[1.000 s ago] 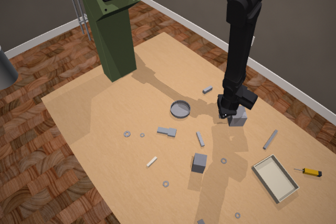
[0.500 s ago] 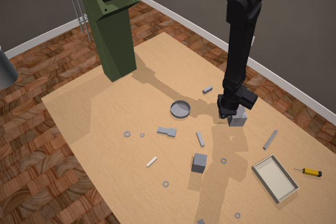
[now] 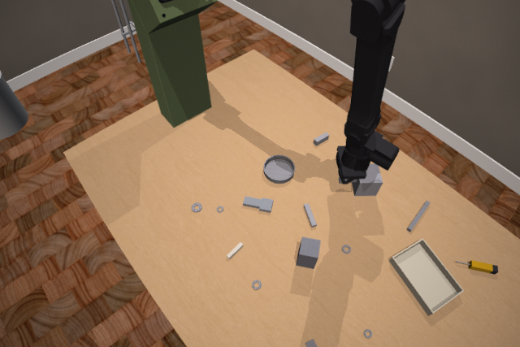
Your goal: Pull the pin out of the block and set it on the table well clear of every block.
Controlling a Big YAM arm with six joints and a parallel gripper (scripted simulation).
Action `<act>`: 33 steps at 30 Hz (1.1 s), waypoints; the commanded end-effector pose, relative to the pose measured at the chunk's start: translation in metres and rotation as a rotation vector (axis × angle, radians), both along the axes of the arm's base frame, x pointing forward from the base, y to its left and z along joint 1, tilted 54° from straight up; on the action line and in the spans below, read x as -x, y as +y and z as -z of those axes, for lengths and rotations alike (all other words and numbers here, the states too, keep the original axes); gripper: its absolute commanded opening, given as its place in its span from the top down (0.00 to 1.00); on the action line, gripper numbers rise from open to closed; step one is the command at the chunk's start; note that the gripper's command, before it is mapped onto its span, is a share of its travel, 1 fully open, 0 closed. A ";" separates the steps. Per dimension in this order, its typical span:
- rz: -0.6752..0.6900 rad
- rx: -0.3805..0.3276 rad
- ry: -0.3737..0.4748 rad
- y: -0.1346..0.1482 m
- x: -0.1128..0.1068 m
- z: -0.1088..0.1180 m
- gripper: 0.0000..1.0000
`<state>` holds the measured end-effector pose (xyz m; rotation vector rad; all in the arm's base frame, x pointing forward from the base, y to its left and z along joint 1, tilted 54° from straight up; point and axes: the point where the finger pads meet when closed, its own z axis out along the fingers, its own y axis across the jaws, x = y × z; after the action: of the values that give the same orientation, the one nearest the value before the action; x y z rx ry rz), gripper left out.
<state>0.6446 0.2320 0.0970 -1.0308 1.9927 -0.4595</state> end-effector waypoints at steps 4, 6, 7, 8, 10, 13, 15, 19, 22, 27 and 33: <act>0.000 0.001 -0.012 -0.004 -0.006 -0.002 1.00; 0.000 0.001 -0.012 -0.004 -0.006 -0.002 1.00; 0.000 0.001 -0.012 -0.005 -0.006 -0.002 1.00; 0.000 0.002 -0.012 -0.005 -0.005 -0.002 1.00; 0.000 0.002 -0.012 -0.006 -0.005 -0.001 1.00; 0.000 0.002 -0.012 -0.007 -0.005 0.000 1.00; 0.000 0.002 -0.012 -0.007 -0.005 0.000 1.00; 0.000 0.002 -0.012 -0.007 -0.005 0.000 1.00; 0.000 0.001 -0.012 -0.007 -0.005 0.000 1.00; 0.001 0.001 -0.012 -0.008 -0.005 0.001 1.00; 0.001 0.001 -0.012 -0.008 -0.005 0.001 1.00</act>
<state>0.6446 0.2320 0.0970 -1.0300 1.9883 -0.4573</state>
